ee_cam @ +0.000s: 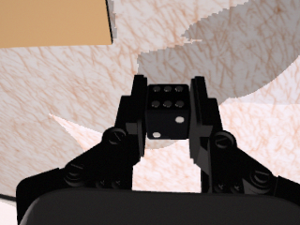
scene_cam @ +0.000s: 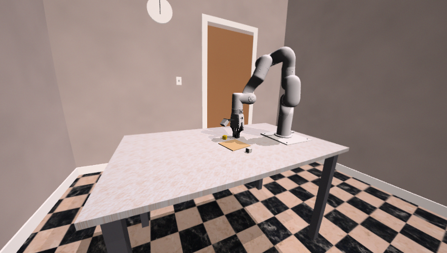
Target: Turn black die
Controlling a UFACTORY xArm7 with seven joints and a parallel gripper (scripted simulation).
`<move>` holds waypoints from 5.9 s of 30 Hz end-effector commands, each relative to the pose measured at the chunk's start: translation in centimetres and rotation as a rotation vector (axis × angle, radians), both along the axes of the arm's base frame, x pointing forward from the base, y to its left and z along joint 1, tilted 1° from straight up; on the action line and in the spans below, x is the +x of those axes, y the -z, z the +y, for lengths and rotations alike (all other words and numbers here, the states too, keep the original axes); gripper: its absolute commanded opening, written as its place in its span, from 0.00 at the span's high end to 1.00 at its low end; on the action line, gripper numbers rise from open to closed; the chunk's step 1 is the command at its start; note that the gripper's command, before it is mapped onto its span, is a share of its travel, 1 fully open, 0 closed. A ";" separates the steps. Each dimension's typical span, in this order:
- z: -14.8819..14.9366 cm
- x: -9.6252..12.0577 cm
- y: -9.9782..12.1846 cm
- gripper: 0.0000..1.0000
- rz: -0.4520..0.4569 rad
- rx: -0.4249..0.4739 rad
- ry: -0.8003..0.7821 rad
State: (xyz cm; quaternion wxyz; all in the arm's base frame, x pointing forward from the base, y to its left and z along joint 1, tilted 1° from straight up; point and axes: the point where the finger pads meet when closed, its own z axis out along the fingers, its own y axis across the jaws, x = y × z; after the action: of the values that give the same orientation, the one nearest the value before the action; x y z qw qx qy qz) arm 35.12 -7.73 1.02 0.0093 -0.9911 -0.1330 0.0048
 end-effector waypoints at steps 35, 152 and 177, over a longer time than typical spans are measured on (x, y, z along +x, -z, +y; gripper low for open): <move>-0.2 0.2 -10.1 0.79 -0.003 -0.001 0.000; 5.1 4.5 -10.1 0.79 -0.071 0.027 -2.708; 6.4 5.4 -10.1 0.79 -0.084 0.025 -3.382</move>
State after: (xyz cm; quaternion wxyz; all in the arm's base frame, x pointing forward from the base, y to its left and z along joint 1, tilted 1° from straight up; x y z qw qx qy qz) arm 40.23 -1.56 10.95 -0.0028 -0.1796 0.9837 0.0114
